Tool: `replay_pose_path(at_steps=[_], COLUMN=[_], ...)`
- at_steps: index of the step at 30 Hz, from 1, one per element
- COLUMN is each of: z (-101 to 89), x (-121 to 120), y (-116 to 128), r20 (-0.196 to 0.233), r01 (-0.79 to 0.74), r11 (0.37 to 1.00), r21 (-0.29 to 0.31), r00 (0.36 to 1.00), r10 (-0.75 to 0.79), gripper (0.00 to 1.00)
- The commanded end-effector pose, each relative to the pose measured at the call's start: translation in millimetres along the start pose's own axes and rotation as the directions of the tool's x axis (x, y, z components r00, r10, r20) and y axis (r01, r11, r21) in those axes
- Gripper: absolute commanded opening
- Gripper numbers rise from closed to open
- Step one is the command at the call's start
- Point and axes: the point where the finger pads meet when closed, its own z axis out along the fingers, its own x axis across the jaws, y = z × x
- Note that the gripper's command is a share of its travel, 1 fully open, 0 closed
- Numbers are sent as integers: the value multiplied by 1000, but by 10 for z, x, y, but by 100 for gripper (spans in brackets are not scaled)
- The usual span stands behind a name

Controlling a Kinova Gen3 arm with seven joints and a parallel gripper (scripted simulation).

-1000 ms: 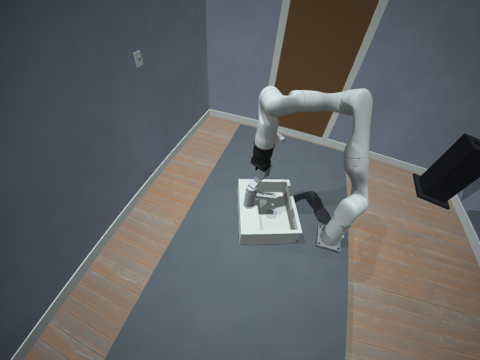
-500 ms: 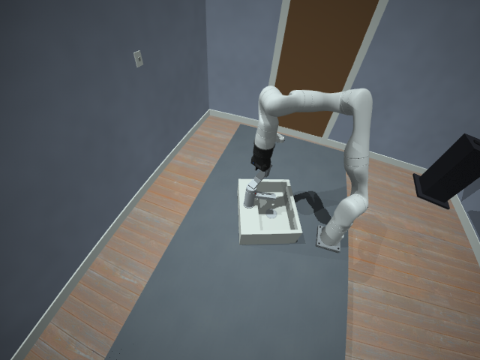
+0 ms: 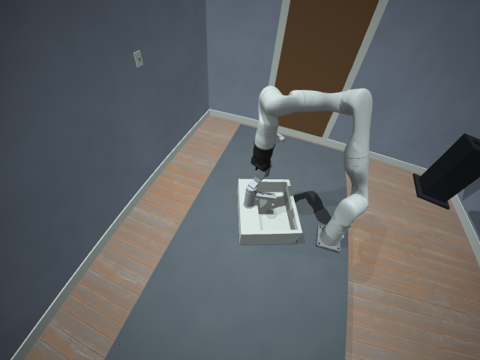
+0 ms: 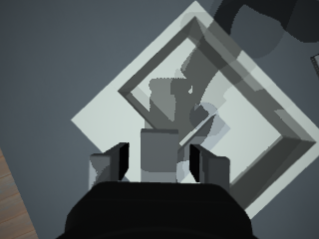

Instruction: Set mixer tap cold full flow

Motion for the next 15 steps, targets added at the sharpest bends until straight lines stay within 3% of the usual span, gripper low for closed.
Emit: replay_pose_path(at_steps=[1,15], z=[-6,12], x=[-1,-1], y=[2,2], r20=[2,2], r01=[0,0], r11=[1000,1000], r21=[0,0], r00=[1000,1000], r10=[0,0], gripper=[100,100])
